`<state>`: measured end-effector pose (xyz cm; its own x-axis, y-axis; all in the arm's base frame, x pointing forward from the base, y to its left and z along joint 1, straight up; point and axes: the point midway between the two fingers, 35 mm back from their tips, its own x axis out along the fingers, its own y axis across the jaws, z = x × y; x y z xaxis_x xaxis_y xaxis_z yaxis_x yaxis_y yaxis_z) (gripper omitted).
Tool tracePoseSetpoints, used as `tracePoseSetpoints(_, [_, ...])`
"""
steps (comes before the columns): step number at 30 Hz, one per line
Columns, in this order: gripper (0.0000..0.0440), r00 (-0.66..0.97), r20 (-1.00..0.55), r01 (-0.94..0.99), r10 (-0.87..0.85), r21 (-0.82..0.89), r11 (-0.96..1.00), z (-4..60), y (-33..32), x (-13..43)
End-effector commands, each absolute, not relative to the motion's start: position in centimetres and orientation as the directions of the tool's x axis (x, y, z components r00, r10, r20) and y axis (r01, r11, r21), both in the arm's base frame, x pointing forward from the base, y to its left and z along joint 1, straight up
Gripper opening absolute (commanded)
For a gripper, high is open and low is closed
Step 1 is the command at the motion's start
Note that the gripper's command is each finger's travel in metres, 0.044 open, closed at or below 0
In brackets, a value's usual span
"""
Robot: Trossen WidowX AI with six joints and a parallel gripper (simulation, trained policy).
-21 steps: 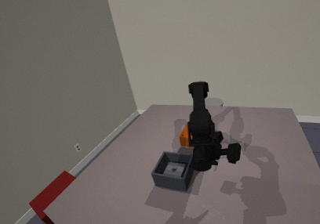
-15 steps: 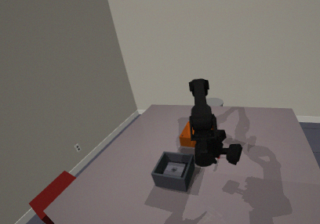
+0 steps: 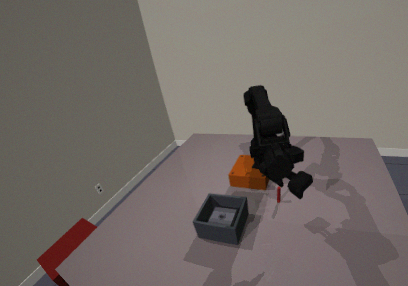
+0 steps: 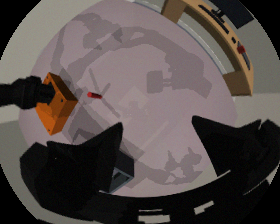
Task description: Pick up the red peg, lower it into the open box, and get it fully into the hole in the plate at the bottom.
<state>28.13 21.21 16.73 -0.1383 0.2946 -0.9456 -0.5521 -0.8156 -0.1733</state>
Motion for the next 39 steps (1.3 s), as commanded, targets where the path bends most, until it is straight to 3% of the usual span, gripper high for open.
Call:
tracePoseSetpoints(1, [0.044, -0.132, -0.953, -0.623, 0.272, -0.133, -0.771, 17.0, 21.0, 27.1])
tracePoseSetpoints(21, [0.044, -0.143, -0.981, -0.964, 0.13, 0.108, -0.244, 16.8, 19.5, 20.6])
tracePoseSetpoints(39, [0.044, -0.142, -0.989, -0.92, 0.036, 0.146, 0.363, 15.5, 17.3, 17.0])
